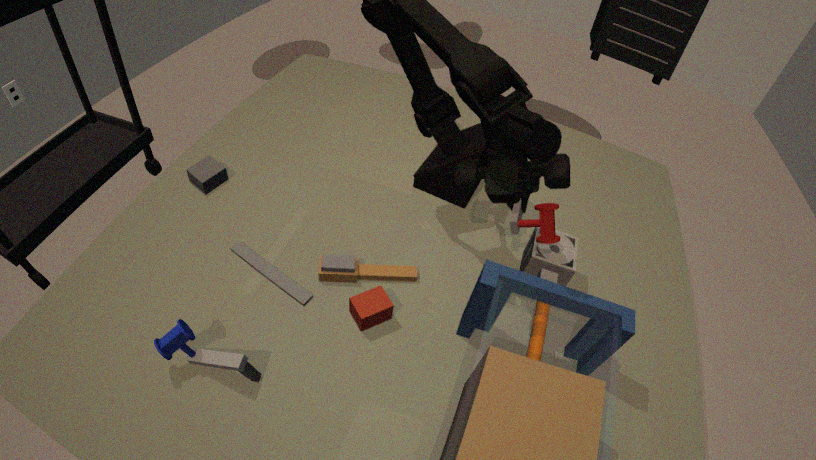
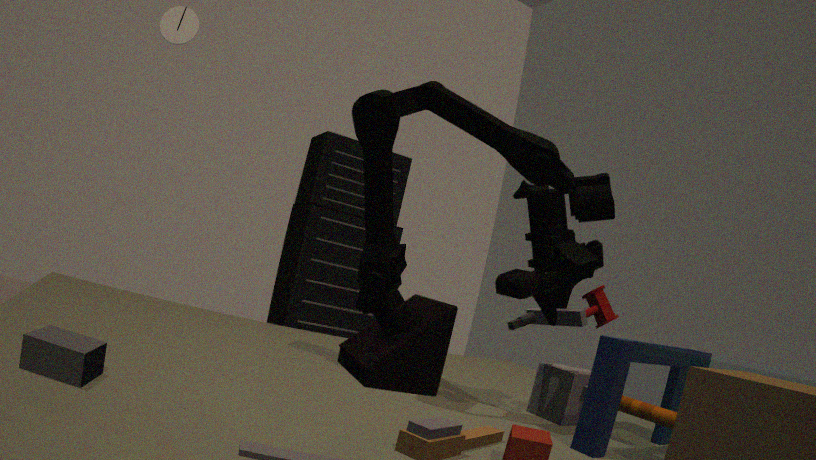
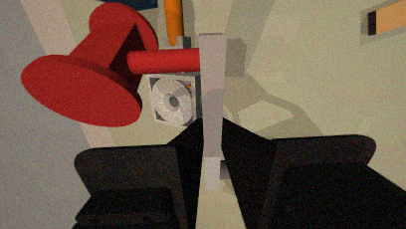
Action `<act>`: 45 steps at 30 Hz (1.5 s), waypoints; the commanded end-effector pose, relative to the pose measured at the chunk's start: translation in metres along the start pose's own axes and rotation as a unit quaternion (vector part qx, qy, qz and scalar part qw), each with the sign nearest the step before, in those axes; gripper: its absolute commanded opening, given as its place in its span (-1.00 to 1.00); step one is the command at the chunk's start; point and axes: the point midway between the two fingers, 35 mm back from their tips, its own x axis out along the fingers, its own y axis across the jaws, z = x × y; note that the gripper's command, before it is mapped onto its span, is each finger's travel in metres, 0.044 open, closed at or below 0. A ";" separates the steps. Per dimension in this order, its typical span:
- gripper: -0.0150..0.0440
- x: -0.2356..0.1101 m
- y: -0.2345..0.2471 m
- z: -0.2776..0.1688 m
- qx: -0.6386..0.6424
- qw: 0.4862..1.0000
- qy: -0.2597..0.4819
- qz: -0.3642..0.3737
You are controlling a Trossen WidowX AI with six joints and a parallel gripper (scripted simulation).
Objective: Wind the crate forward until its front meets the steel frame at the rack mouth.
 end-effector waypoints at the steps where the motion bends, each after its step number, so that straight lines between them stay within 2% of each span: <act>1: -0.49 -0.003 0.002 0.001 -0.002 0.999 -0.002 0.040; 23: -0.49 -0.002 0.001 0.001 -0.003 0.976 0.004 0.217; 45: -0.49 -0.002 0.000 0.001 -0.004 0.921 0.010 0.390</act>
